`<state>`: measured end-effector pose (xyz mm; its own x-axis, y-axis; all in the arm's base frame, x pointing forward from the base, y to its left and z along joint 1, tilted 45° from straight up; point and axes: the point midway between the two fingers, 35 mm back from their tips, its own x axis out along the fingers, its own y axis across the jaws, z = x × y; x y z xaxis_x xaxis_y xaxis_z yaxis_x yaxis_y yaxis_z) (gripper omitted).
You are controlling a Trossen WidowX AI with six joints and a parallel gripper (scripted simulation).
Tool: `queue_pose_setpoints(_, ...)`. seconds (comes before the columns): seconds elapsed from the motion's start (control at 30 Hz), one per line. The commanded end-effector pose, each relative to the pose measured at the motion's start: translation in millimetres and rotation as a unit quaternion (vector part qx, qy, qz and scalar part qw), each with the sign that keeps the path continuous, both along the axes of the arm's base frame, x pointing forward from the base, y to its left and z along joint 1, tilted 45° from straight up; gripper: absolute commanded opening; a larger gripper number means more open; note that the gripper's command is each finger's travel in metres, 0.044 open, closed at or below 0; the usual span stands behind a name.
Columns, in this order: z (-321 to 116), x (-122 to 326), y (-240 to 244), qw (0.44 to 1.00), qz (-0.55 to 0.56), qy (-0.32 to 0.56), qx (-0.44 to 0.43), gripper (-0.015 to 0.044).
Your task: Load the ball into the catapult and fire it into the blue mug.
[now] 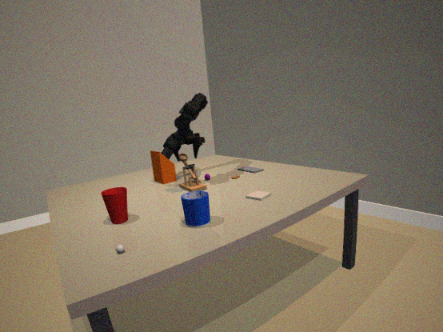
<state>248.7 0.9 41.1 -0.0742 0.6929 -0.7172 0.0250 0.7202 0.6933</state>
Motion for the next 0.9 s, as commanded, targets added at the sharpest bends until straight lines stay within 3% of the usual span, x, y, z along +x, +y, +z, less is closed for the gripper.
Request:
queue_pose_setpoints(0.0, 2.4, 1.9, 1.0, 1.000, 0.006, -0.007, 0.004, 0.0387)
queue_pose_setpoints(0.5, 2.4, 1.9, 1.0, 1.000, 0.006, -0.007, 0.004, 0.0000)
queue_pose_setpoints(0.87, 1.6, 1.4, 1.6, 1.000, 0.006, -0.007, 0.004, 0.0000)
